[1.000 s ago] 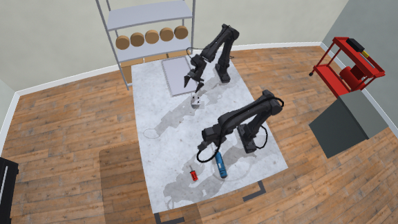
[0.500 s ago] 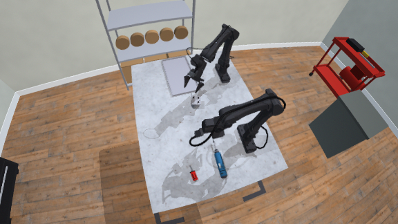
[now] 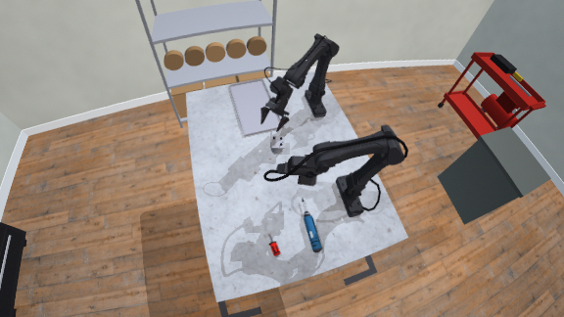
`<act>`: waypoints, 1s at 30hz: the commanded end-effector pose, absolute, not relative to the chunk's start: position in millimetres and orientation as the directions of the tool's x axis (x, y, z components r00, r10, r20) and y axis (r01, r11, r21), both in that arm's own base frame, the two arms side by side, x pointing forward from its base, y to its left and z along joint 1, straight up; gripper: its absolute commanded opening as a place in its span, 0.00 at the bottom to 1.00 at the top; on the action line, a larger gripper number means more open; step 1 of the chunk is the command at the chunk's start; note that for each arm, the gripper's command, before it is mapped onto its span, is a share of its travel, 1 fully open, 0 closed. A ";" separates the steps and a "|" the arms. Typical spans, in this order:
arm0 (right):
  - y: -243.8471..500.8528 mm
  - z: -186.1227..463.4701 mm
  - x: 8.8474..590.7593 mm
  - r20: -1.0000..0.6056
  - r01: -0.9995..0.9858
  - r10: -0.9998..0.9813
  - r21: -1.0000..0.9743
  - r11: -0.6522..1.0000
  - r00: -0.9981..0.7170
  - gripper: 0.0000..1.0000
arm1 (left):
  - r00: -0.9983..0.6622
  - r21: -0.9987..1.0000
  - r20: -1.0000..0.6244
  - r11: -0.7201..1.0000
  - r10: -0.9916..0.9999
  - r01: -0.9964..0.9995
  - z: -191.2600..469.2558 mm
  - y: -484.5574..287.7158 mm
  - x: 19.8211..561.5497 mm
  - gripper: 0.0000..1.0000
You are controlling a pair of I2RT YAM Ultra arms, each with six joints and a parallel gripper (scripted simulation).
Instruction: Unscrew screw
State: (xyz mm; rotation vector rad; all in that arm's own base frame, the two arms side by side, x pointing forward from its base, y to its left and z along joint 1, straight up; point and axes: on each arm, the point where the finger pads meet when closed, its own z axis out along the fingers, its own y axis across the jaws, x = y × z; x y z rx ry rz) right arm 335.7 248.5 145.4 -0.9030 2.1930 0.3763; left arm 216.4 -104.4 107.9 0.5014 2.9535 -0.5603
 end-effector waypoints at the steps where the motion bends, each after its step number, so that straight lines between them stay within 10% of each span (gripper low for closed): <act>1: 250.8 150.3 335.7 -0.726 -0.708 -0.489 -0.004 0.706 -0.484 0.86 | -0.920 -0.354 -0.174 0.850 0.351 0.391 111.7 -109.1 212.9 0.65; 30: 250.8 150.3 335.7 -0.726 -0.708 -0.489 -0.004 0.706 -0.484 0.86 | -0.426 -0.310 -0.429 0.314 0.796 0.898 136.6 -174.7 151.3 0.65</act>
